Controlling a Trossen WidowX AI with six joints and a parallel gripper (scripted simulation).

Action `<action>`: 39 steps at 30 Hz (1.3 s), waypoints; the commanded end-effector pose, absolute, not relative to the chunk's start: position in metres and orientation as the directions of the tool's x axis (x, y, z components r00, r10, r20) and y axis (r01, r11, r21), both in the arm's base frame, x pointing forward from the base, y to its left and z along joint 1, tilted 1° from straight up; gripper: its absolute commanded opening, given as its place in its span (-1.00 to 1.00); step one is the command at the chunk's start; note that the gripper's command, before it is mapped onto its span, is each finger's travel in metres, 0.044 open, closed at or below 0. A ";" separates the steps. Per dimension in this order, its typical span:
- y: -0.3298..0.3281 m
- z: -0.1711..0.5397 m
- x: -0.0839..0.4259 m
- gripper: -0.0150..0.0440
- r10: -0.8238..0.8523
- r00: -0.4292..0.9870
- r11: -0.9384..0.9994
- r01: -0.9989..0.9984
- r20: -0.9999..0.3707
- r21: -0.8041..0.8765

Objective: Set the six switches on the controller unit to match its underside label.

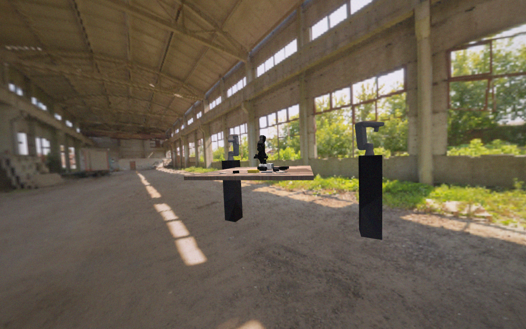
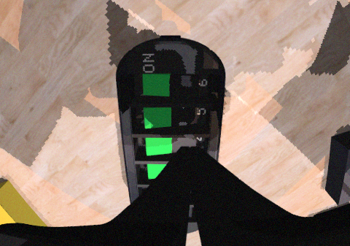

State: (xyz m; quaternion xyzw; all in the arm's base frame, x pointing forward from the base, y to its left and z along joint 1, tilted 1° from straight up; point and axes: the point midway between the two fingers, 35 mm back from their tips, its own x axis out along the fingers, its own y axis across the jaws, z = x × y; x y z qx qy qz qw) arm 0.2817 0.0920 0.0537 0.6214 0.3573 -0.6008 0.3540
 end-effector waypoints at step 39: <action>0.098 0.013 0.308 -0.49 0.018 0.027 -0.498 0.867 -0.999 0.014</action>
